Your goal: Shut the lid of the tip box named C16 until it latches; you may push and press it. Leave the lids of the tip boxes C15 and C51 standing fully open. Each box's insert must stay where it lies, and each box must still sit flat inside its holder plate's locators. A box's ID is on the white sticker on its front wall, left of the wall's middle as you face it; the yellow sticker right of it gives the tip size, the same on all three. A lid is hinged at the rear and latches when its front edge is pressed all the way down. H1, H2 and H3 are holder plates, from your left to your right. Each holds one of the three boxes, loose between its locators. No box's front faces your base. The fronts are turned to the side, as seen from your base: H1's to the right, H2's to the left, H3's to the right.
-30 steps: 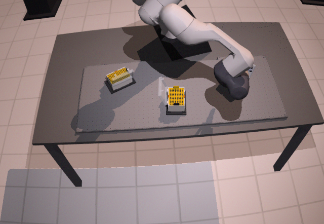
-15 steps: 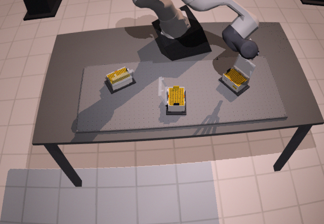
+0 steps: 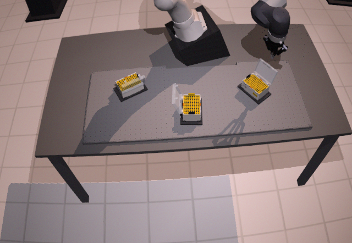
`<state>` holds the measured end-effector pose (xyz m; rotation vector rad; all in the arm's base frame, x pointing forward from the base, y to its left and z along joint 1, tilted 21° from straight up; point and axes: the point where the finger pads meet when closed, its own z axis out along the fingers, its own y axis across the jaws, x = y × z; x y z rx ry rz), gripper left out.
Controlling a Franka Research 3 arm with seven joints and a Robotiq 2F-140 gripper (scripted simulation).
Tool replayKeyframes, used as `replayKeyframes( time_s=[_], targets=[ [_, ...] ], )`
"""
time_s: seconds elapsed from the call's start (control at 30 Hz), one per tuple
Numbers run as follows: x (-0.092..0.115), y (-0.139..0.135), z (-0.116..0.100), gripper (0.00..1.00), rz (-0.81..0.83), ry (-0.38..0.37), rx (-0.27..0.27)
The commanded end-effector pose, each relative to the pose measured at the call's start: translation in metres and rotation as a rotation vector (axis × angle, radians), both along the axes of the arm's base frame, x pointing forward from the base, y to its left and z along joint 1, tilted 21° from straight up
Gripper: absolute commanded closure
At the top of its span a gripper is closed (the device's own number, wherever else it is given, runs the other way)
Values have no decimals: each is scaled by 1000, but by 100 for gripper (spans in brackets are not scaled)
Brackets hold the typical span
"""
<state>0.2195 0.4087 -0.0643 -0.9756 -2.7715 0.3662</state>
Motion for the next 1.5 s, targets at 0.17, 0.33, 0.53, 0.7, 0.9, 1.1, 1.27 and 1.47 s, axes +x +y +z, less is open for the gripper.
replayKeyframes(
  time_s=[0.17, 0.33, 0.53, 0.7, 0.9, 1.1, 1.27, 1.47],
  targets=[
    [-10, 16, 4, 100, -118, -268, -109],
    [-10, 16, 4, 100, -136, -387, -166],
    [-10, 16, 4, 100, -140, -417, -180],
    [-10, 16, 4, 100, -140, -417, -180],
    [-10, 16, 4, 100, -140, -417, -180],
    [-10, 14, -2, 100, -140, -417, -180],
    [-10, 14, -2, 100, -140, -417, -180],
    [-10, 14, -2, 100, -140, -417, -180]
  ],
)
